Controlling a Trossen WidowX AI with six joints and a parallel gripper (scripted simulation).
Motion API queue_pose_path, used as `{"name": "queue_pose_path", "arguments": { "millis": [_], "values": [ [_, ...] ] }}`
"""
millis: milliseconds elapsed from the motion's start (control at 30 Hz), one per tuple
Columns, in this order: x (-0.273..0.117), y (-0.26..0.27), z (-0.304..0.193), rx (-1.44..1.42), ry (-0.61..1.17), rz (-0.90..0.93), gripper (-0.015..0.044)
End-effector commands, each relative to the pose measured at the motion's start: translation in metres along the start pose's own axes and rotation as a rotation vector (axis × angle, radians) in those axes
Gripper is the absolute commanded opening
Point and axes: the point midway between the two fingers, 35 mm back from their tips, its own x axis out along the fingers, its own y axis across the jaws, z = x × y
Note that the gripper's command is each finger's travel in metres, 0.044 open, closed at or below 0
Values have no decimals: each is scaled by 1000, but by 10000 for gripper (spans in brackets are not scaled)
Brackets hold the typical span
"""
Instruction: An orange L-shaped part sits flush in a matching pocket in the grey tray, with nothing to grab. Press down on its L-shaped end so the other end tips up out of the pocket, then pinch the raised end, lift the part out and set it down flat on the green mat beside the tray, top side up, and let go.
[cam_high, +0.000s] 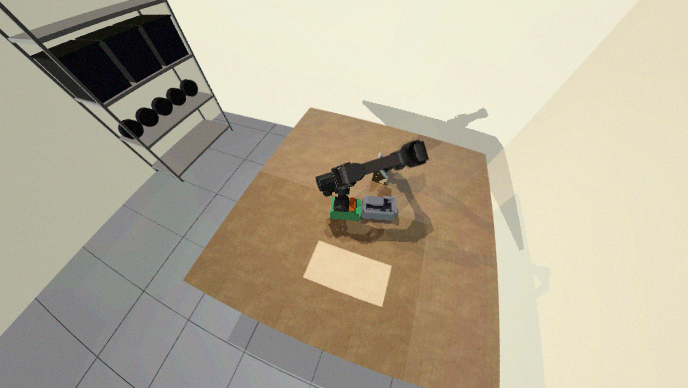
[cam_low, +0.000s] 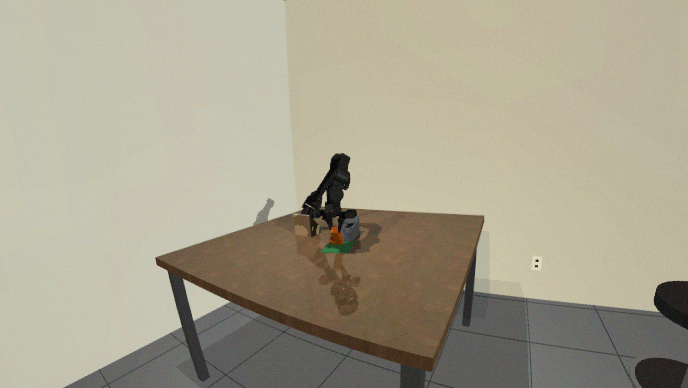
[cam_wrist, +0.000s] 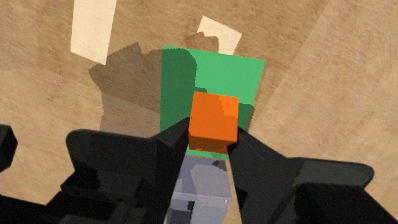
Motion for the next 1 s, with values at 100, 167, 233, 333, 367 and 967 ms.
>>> {"name": "queue_pose_path", "arguments": {
  "millis": [100, 167, 233, 333, 367, 967],
  "values": [
    [0, 0, 0, 0, 0, 0, 236],
    [-7, 1, 1, 1, -1, 0, 289],
    [-22, 2, 2, 2, -2, 0, 341],
    [-55, 2, 3, 4, -2, 0, 400],
    [-67, 1, 2, 5, -2, 1, 400],
    [-82, 0, 2, 10, -9, 12, 400]
  ]
}}
